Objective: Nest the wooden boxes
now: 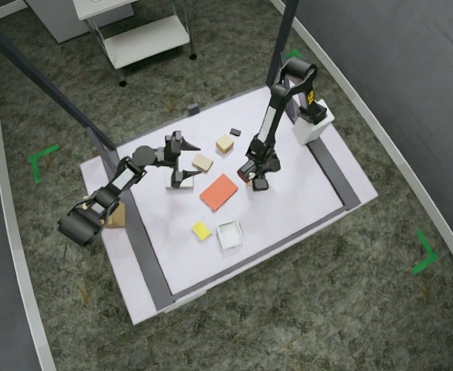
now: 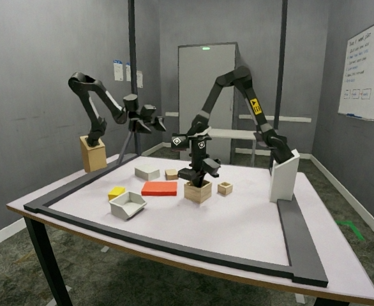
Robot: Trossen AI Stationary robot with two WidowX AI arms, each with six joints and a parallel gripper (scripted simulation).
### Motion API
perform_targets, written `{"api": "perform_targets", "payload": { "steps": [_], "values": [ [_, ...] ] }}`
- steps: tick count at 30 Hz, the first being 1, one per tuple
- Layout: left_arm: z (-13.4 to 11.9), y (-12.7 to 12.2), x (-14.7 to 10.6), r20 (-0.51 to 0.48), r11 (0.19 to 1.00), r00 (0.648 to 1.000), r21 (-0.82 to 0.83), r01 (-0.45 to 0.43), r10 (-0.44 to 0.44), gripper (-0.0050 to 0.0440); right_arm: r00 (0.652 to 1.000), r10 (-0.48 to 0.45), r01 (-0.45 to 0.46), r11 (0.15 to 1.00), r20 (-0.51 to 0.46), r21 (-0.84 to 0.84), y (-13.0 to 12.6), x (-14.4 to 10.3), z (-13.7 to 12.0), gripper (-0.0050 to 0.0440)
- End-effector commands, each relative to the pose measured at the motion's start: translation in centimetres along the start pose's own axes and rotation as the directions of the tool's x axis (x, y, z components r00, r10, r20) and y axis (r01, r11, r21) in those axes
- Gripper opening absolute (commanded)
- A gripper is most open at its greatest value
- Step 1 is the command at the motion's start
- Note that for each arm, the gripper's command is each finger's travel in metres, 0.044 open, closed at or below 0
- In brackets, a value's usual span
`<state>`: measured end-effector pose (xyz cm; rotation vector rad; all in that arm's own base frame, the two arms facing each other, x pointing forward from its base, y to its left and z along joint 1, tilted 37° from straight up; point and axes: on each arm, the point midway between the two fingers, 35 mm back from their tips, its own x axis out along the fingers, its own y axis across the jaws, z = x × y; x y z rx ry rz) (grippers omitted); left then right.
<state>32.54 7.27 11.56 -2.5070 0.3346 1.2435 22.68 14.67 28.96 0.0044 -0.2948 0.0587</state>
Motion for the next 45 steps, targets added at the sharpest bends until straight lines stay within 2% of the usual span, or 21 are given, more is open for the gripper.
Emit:
{"api": "perform_targets", "payload": {
  "steps": [1, 7, 13, 16, 17, 23, 27, 29, 30, 36, 44, 45],
  "values": [
    [-0.4, -0.2, -0.4, -0.014, 1.000, 1.000, 0.004, 0.011, -0.011, 0.0040, 1.000, -0.007, 0.007, 1.000, 0.019, 0.030, -0.2, 0.2, 1.0, 0.0400],
    [-0.4, -0.2, -0.4, -0.014, 1.000, 1.000, 0.004, 0.011, -0.011, 0.0000, 1.000, -0.007, 0.007, 1.000, 0.019, 0.030, -0.2, 0.2, 1.0, 0.0400],
    [-0.6, -0.3, -0.6, -0.018, 1.000, 1.000, 0.020, 0.015, -0.015, 0.0000, 1.000, -0.007, 0.007, 1.000, 0.019, 0.030, -0.2, 0.2, 1.0, 0.0400],
    [-0.9, -0.5, -1.4, -0.030, 0.985, 0.999, 0.171, 0.027, -0.022, 0.0000, 1.000, -0.007, 0.007, 1.000, 0.019, 0.030, -0.2, 0.2, 1.0, 0.0400],
    [-0.9, -0.6, -1.7, -0.030, 0.965, 0.999, 0.259, 0.029, -0.022, 0.0000, 1.000, -0.007, 0.007, 1.000, 0.019, 0.030, -0.2, 0.2, 1.0, 0.0400],
    [-1.0, -0.7, -2.8, -0.030, 0.846, 0.999, 0.532, 0.035, -0.022, -0.0003, 1.000, -0.007, 0.007, 1.000, 0.019, 0.030, -0.2, 0.2, 1.0, 0.0400],
    [-1.0, -0.7, -3.4, -0.030, 0.723, 0.999, 0.690, 0.037, -0.023, -0.0005, 1.000, -0.007, 0.007, 1.000, 0.019, 0.030, -0.2, 0.2, 1.0, 0.0400],
    [-1.0, -0.7, -3.4, -0.030, 0.723, 0.999, 0.690, 0.037, -0.023, -0.0005, 1.000, -0.007, 0.007, 1.000, 0.019, 0.030, -0.2, 0.2, 1.0, 0.0400],
    [-1.0, -0.7, -3.5, -0.030, 0.653, 0.999, 0.756, 0.037, -0.023, -0.0005, 1.000, -0.007, 0.007, 1.000, 0.019, 0.030, -0.2, 0.2, 1.0, 0.0400],
    [-1.0, -0.7, -4.6, -0.029, 0.395, 0.999, 0.918, 0.036, -0.023, -0.0050, 1.000, -0.007, 0.007, 1.000, 0.019, 0.030, -0.2, 0.2, 1.0, 0.0400],
    [-0.9, -0.7, -5.9, -0.029, 0.009, 0.999, 1.000, 0.029, -0.024, -0.0050, 1.000, -0.007, 0.007, 1.000, 0.019, 0.030, -0.2, 0.2, 1.0, 0.0400],
    [-0.9, -0.7, -5.9, -0.029, 0.009, 0.999, 1.000, 0.029, -0.024, -0.0050, 1.000, -0.007, 0.007, 1.000, 0.019, 0.030, -0.2, 0.2, 1.0, 0.0400]
  ]
}}
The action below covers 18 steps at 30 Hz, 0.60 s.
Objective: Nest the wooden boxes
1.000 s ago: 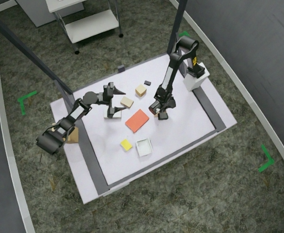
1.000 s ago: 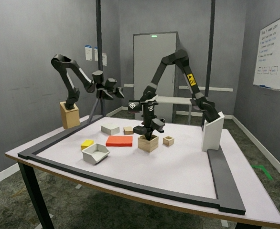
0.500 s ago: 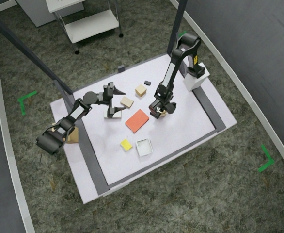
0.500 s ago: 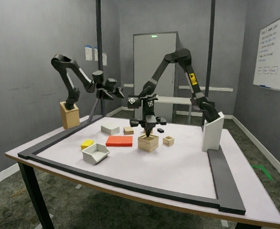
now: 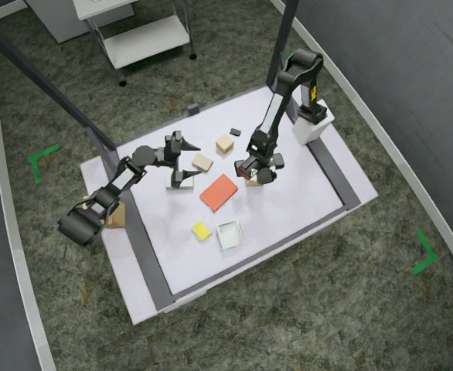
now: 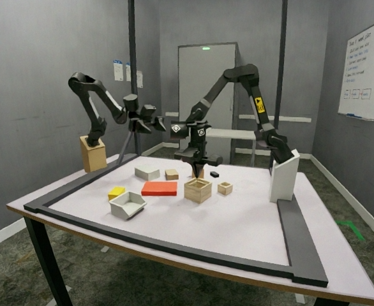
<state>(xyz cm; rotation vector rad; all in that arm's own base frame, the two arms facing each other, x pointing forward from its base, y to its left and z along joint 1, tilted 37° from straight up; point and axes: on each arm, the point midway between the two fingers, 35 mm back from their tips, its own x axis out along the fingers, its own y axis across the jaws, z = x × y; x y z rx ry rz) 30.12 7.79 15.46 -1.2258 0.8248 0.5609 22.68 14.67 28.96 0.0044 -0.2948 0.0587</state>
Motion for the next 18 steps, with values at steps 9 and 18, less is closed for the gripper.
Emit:
{"api": "perform_targets", "payload": {
  "steps": [9, 18],
  "values": [
    [0.2, -0.6, -2.7, 0.008, 0.842, 1.000, 0.539, 0.021, -0.030, -0.0050, 1.000, -0.007, 0.007, 1.000, 0.019, 0.030, -0.2, 0.2, 1.0, 0.0400],
    [0.1, -0.5, -3.8, 0.008, 0.611, 1.000, 0.791, 0.012, -0.030, -0.0050, 1.000, -0.007, 0.007, 1.000, 0.019, 0.030, -0.2, 0.2, 1.0, 0.0400]
  ]
}}
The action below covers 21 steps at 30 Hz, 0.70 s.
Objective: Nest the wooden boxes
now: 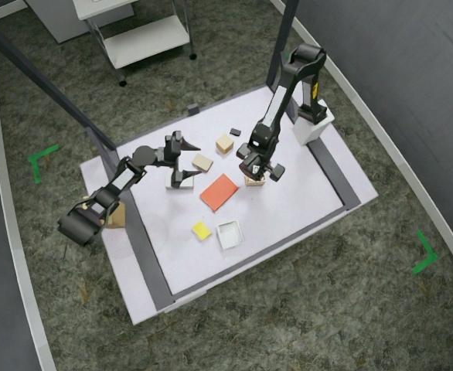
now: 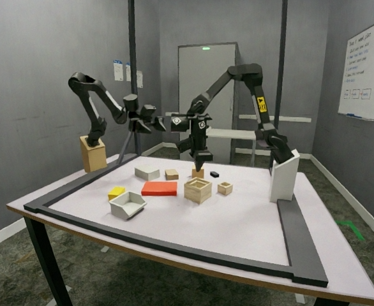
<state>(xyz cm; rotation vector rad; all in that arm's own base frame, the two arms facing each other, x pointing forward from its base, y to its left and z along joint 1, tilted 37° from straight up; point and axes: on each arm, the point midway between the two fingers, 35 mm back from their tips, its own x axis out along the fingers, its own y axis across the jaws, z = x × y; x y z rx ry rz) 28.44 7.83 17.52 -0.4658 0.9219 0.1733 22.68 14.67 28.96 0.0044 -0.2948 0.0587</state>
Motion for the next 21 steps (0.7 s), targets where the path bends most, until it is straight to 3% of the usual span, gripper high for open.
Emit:
{"api": "perform_targets", "payload": {
  "steps": [1, 6, 21],
  "values": [
    [0.6, -0.3, -1.3, 0.026, 0.983, 1.000, 0.184, 0.010, -0.015, -0.0050, 1.000, -0.007, 0.007, 1.000, 0.019, 0.030, -0.2, 0.2, 1.0, 0.0400],
    [0.4, -0.3, -2.1, 0.026, 0.911, 1.000, 0.413, 0.002, -0.015, -0.0050, 1.000, -0.007, 0.007, 1.000, 0.019, 0.030, -0.2, 0.2, 1.0, 0.0400],
    [-0.8, -0.4, -1.3, 0.006, 0.888, 1.000, 0.459, 0.004, -0.008, -0.0050, 1.000, 0.025, -0.025, 0.999, -0.010, 0.041, 0.5, 0.8, 1.0, 0.0400]
  ]
}}
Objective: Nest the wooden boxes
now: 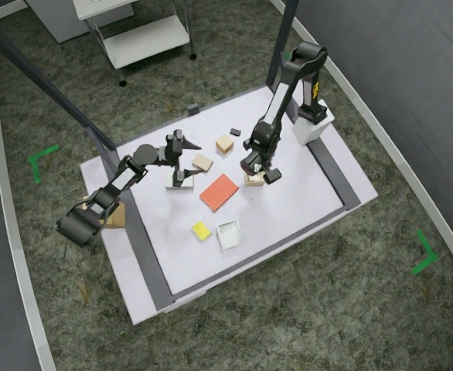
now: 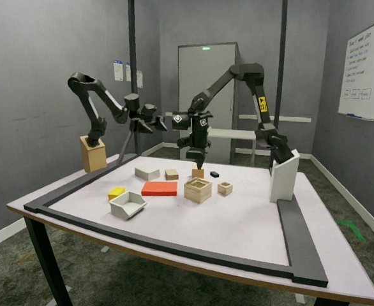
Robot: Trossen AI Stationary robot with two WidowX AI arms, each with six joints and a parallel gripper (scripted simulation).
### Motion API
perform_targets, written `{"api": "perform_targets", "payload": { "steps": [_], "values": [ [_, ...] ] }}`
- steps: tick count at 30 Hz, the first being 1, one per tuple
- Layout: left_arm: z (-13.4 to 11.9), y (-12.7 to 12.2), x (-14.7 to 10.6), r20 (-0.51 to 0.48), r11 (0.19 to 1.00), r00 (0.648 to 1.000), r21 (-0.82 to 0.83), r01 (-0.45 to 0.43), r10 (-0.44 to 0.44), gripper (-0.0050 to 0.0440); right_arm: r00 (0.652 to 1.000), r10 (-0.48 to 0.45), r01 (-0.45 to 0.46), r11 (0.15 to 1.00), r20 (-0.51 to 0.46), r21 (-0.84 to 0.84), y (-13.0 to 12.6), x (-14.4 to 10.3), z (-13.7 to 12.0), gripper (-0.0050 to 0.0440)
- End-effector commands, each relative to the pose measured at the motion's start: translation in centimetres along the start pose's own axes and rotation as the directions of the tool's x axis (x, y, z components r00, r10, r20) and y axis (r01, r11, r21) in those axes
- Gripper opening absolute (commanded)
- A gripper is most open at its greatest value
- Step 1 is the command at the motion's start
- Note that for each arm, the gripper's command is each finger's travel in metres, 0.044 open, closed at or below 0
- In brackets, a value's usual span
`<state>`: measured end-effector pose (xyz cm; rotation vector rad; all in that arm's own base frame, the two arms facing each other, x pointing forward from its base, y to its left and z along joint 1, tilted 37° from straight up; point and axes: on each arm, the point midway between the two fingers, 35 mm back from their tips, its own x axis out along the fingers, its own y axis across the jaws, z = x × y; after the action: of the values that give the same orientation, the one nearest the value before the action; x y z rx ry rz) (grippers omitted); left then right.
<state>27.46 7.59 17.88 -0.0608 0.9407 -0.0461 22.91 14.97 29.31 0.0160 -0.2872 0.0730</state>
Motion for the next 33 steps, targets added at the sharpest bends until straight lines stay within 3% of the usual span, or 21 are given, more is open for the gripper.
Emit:
{"api": "perform_targets", "payload": {
  "steps": [1, 13, 14, 21, 28, 30, 31, 33],
  "values": [
    [-0.2, -0.6, -0.3, 0.021, 0.999, 1.000, 0.047, -0.010, 0.009, -0.0050, 1.000, 0.025, -0.025, 0.999, -0.019, 0.026, 0.5, 0.6, 0.5, 0.0400],
    [-2.0, -2.1, 0.9, 0.019, 0.987, 1.000, 0.162, -0.011, 0.008, -0.0050, 0.981, 0.113, -0.104, 0.992, -0.155, 0.069, 2.2, 1.6, -1.0, 0.0400],
    [-2.2, -2.2, 1.0, 0.018, 0.985, 1.000, 0.173, -0.011, 0.008, -0.0050, 0.971, 0.124, -0.118, 0.992, -0.204, 0.040, 2.4, 1.5, -2.0, 0.0400],
    [-3.6, -3.2, 1.8, 0.018, 0.966, 1.000, 0.257, -0.012, 0.007, -0.0050, 0.936, 0.165, -0.139, 0.985, -0.311, 0.104, 2.9, 1.7, -2.9, 0.0400],
    [-4.9, -4.0, 2.5, 0.018, 0.945, 1.000, 0.327, -0.012, 0.007, -0.0050, 0.877, 0.183, -0.137, 0.982, -0.445, 0.132, 2.8, 1.1, -4.6, 0.0400],
    [-4.9, -4.0, 2.5, 0.018, 0.945, 1.000, 0.327, -0.012, 0.007, -0.0050, 0.877, 0.183, -0.137, 0.982, -0.445, 0.132, 2.8, 1.1, -4.6, 0.0400],
    [-5.1, -4.1, 2.6, 0.018, 0.942, 1.000, 0.337, -0.012, 0.007, -0.0050, 0.844, 0.173, -0.143, 0.985, -0.507, 0.098, 2.6, 0.5, -6.0, 0.0400],
    [-5.7, -4.5, 2.9, 0.019, 0.930, 1.000, 0.368, -0.013, 0.006, -0.0050, 0.828, 0.182, -0.124, 0.982, -0.531, 0.142, 2.4, 0.4, -5.8, 0.0400]
  ]
}}
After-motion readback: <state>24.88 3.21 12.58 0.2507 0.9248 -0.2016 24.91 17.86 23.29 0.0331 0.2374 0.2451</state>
